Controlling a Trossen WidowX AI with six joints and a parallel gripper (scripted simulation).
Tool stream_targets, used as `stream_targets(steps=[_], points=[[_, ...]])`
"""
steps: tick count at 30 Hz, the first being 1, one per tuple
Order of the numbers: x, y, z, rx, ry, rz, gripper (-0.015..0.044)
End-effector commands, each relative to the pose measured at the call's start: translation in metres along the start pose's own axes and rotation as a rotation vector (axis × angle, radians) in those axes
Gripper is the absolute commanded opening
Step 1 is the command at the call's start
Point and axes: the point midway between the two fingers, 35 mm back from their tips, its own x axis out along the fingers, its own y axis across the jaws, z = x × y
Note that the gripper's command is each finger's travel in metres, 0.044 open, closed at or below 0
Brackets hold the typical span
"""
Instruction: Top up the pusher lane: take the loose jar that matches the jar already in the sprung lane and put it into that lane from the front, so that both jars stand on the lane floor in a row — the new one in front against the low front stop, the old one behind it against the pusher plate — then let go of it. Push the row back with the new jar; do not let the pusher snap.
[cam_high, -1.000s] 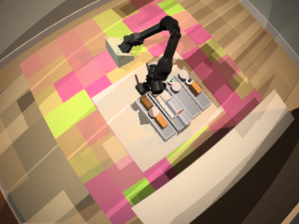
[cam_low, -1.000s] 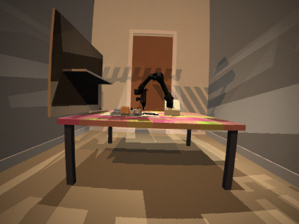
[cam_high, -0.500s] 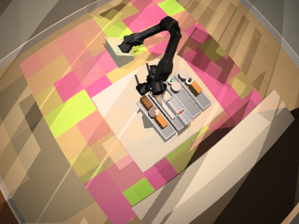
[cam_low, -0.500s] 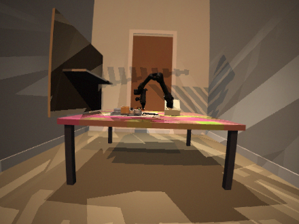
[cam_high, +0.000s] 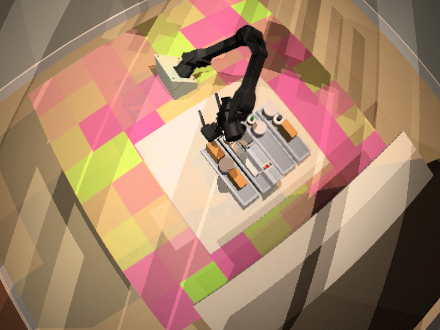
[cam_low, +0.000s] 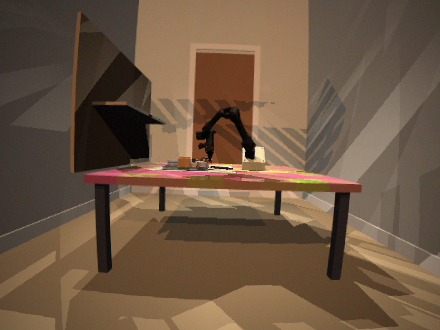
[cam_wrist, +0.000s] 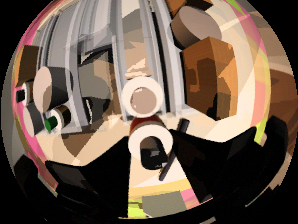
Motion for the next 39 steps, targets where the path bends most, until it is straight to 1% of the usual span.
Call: stream_targets(steps=[1, 39], points=[[-0.003, 0.000, 0.010, -0.012, -0.021, -0.001, 0.0000], [-0.005, 0.001, 0.025, -0.012, -0.021, -0.001, 0.0000]])
